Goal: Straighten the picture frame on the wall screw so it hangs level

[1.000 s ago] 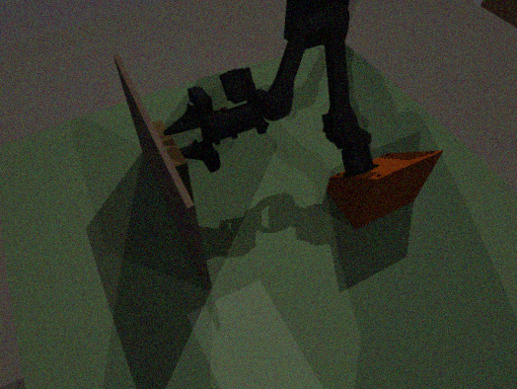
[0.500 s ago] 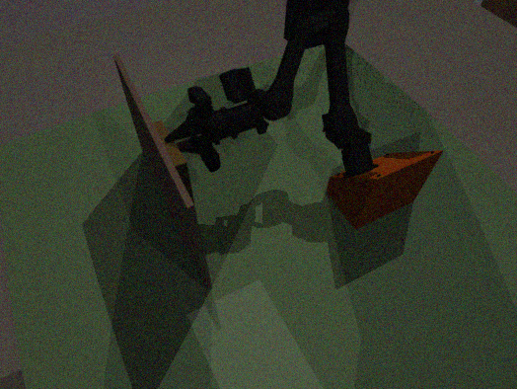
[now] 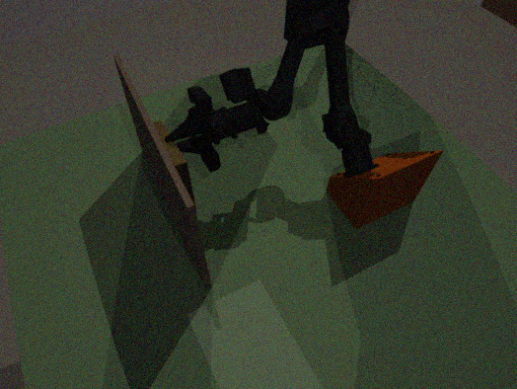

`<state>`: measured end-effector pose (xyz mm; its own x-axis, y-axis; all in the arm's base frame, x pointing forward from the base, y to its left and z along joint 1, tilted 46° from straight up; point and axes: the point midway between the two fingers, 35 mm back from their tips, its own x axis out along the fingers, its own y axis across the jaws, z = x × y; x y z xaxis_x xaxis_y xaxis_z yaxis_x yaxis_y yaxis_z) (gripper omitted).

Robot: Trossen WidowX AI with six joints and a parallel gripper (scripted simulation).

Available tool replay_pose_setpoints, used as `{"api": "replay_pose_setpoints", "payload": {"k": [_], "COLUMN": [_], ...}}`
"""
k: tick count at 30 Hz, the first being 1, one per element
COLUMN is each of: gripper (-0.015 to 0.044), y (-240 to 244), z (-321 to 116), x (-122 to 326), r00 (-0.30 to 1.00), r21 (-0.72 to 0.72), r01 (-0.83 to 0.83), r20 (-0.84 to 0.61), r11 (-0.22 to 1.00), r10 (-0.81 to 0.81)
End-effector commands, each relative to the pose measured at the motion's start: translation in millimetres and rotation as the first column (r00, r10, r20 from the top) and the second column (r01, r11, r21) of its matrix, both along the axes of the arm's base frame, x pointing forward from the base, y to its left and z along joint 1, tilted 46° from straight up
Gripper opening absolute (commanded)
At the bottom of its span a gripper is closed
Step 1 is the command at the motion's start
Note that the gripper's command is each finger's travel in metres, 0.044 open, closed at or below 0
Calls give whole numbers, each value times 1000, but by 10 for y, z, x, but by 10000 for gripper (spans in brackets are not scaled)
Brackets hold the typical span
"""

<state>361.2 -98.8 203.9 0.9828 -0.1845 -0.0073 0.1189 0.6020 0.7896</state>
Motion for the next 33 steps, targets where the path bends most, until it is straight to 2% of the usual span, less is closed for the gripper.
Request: {"api": "replay_pose_setpoints", "payload": {"k": [1, 33], "gripper": [0, 0], "y": [9, 51], "z": [13, 67], "x": [3, 11], "r00": [1000, 1000], "r21": [-4, -3], "r01": [0, 0], "r20": [2, 2], "r11": [1000, 1000], "r10": [0, 0]}}
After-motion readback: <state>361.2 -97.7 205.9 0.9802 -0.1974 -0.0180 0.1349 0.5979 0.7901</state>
